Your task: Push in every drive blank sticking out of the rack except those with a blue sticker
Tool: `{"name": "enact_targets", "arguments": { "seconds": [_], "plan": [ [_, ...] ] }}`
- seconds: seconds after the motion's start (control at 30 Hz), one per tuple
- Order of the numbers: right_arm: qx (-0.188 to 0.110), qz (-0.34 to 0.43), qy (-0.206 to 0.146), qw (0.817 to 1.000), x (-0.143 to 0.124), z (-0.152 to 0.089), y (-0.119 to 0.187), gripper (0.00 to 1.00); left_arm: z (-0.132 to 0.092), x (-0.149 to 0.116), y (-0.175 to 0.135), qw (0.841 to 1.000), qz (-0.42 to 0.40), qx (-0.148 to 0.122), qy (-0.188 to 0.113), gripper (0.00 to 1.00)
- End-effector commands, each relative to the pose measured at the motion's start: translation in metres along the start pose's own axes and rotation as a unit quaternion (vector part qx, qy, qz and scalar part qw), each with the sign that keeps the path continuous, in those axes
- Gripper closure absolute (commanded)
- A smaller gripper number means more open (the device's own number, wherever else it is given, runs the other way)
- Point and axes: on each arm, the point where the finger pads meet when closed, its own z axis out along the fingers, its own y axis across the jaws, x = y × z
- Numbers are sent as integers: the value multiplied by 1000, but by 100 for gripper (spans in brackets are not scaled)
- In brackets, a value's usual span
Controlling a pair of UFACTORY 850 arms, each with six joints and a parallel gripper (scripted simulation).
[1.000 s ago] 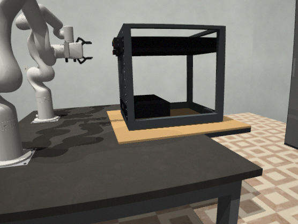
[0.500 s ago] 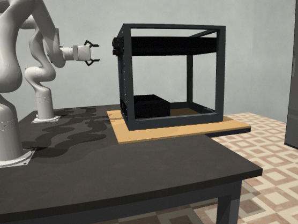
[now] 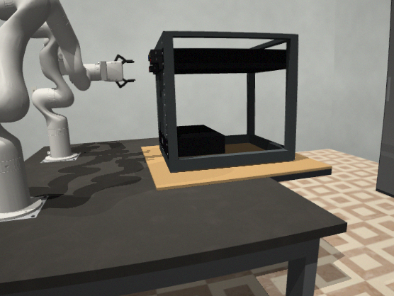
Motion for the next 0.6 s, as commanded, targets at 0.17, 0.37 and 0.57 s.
{"name": "enact_targets", "arguments": {
  "seconds": [0.17,0.37,0.57],
  "plan": [
    [1,1,0,1000,0,0,-1,0,-1,1,-7,1000,-8,0,1,0],
    [1,1,0,1000,0,0,-1,0,-1,1,-7,1000,-9,0,1,0],
    [1,1,0,1000,0,0,-1,0,-1,1,-7,1000,-9,0,1,0]
  ]
}}
